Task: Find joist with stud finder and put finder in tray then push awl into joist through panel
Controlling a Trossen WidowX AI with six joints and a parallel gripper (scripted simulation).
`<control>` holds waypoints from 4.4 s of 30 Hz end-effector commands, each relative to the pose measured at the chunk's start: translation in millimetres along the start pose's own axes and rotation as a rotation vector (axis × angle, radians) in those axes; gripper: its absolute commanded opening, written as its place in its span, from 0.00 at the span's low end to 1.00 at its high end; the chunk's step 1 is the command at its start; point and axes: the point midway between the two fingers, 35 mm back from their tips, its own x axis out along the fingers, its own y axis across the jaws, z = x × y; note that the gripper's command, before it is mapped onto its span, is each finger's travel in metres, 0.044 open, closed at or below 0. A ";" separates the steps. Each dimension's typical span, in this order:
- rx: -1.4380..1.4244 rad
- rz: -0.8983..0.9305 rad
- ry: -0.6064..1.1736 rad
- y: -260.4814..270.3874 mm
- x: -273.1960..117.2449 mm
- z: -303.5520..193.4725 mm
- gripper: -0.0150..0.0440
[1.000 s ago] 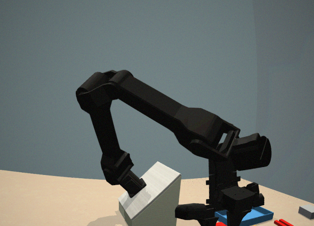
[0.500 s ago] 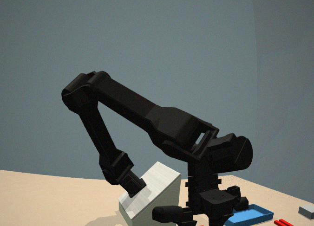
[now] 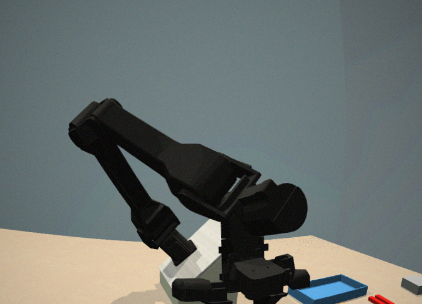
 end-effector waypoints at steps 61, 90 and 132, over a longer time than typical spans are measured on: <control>0.000 -0.013 -0.001 -196.2 -2.1 -0.8 0.25; -0.002 -0.003 0.003 -200.0 -50.4 17.6 0.25; -0.695 0.315 -0.080 87.4 -121.5 33.6 0.25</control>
